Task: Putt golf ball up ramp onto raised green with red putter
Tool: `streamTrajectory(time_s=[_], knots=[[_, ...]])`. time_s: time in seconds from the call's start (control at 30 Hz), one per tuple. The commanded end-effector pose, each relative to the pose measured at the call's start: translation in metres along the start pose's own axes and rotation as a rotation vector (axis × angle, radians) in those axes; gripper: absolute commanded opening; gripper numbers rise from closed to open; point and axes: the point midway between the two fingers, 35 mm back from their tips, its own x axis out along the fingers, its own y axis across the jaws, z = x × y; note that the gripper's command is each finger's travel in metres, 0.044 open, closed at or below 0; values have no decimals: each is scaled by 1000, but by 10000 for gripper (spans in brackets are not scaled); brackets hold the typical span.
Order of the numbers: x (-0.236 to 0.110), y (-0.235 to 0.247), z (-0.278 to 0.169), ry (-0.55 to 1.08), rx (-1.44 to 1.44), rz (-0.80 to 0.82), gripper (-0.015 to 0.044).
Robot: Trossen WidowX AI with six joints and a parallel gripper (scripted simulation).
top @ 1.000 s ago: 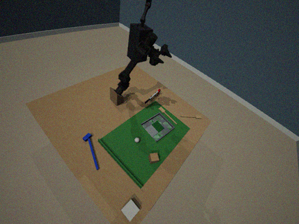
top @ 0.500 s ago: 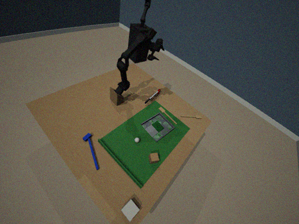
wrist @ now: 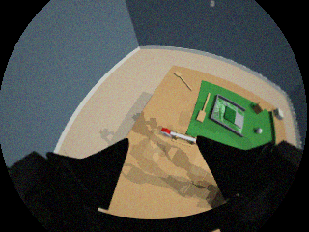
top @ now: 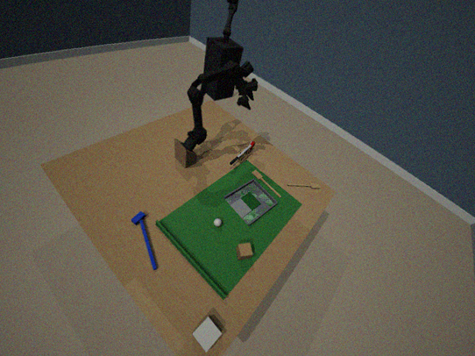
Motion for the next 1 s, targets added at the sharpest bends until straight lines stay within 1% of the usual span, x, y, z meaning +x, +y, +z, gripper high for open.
streamTrajectory(time_s=[0.0,0.1,0.3,0.47,0.73,0.87,0.97], knots=[[44,-7,-29,124,-281,-93,440],[83,-24,-50,264,-506,-146,440],[122,-56,-70,440,-711,-157,440],[147,-88,-83,575,-837,-122,440],[174,-145,-101,736,-969,24,440],[180,-174,-108,767,-1011,126,440],[182,-195,-112,761,-1036,206,440]])
